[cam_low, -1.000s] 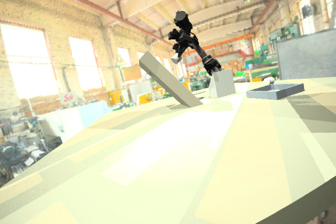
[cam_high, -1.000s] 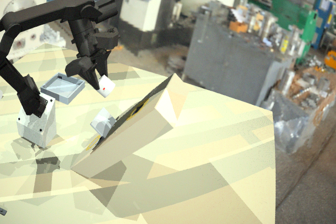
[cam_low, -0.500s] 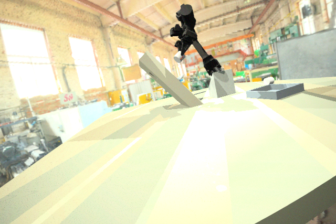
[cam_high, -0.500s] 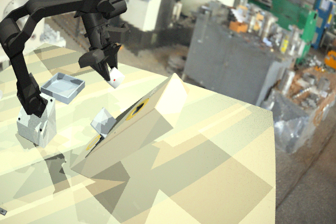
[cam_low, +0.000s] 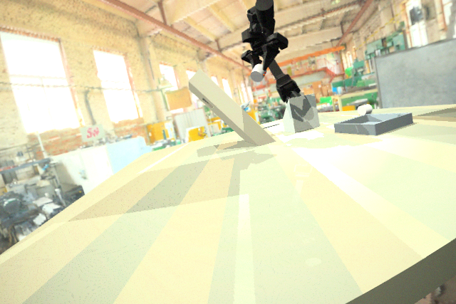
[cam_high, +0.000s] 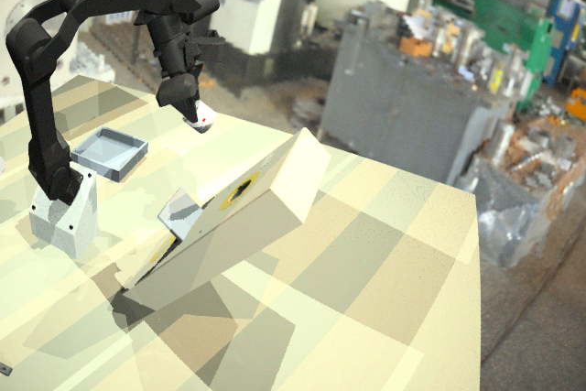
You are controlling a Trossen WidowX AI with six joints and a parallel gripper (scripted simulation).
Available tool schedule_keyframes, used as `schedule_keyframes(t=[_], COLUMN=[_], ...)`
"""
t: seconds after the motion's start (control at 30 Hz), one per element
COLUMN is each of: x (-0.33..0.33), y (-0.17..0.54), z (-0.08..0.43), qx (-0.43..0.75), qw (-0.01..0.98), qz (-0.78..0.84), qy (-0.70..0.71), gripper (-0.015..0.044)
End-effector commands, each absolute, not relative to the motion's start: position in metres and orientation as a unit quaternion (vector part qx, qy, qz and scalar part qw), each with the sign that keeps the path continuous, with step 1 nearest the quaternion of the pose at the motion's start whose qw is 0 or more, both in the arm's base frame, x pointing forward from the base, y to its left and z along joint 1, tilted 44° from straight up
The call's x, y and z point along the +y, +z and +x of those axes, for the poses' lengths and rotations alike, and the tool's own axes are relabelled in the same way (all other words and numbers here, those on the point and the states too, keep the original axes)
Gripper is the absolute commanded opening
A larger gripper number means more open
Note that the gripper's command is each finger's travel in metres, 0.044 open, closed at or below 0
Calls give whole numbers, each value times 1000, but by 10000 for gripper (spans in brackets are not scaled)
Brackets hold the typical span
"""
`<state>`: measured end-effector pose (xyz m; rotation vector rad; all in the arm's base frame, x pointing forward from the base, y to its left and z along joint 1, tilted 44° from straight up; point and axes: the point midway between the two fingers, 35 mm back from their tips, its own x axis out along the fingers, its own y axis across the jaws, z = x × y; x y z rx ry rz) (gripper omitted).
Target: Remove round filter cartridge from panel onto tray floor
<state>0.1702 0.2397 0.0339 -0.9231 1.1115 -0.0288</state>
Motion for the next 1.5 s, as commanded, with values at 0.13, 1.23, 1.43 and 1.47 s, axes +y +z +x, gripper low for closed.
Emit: schedule_keyframes(t=[0.13, 1.23, 1.43, 1.47], x=[275, 268, 237, 231], y=[1, -116, -138, -141], z=[132, -33, -67, -72], qx=[538, 521, 513, 511], qw=[678, 433, 374, 363], qz=[-484, -574, -582, -583], qy=[129, 460, 509, 516], gripper=[0, 0, 0, 0])
